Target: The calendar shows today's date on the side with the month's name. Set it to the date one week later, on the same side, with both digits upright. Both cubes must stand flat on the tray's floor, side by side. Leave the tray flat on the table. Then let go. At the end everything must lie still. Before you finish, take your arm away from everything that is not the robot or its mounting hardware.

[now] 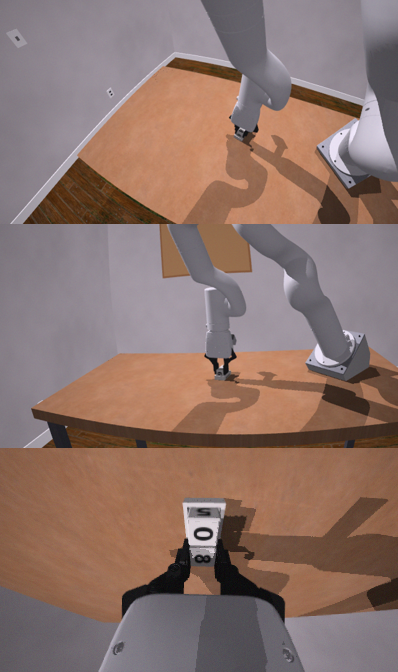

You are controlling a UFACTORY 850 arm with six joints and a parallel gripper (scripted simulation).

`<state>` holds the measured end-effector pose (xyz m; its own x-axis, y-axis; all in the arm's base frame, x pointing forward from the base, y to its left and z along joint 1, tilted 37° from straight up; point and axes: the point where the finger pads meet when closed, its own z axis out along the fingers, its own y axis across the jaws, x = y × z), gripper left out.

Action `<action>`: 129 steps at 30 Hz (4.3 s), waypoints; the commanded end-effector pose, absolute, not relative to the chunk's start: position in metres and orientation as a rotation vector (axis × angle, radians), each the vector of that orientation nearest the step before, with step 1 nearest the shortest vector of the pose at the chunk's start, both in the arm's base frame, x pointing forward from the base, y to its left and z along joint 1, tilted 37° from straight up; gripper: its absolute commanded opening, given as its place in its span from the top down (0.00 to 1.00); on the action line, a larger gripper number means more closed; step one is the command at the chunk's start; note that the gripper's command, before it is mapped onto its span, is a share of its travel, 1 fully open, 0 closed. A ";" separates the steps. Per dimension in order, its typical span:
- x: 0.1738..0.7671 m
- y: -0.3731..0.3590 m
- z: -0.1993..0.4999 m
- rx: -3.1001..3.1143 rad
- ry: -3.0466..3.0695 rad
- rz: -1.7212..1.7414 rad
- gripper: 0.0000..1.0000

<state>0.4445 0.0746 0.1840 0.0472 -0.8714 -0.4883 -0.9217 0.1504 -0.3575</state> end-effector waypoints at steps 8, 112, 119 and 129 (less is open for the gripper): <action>0.445 0.074 0.184 -1.712 1.814 0.103 0.73; 0.410 0.032 0.256 -1.712 1.814 0.103 0.53; 0.410 0.032 0.256 -1.712 1.814 0.103 0.00; 0.410 0.032 0.256 -1.712 1.814 0.103 0.00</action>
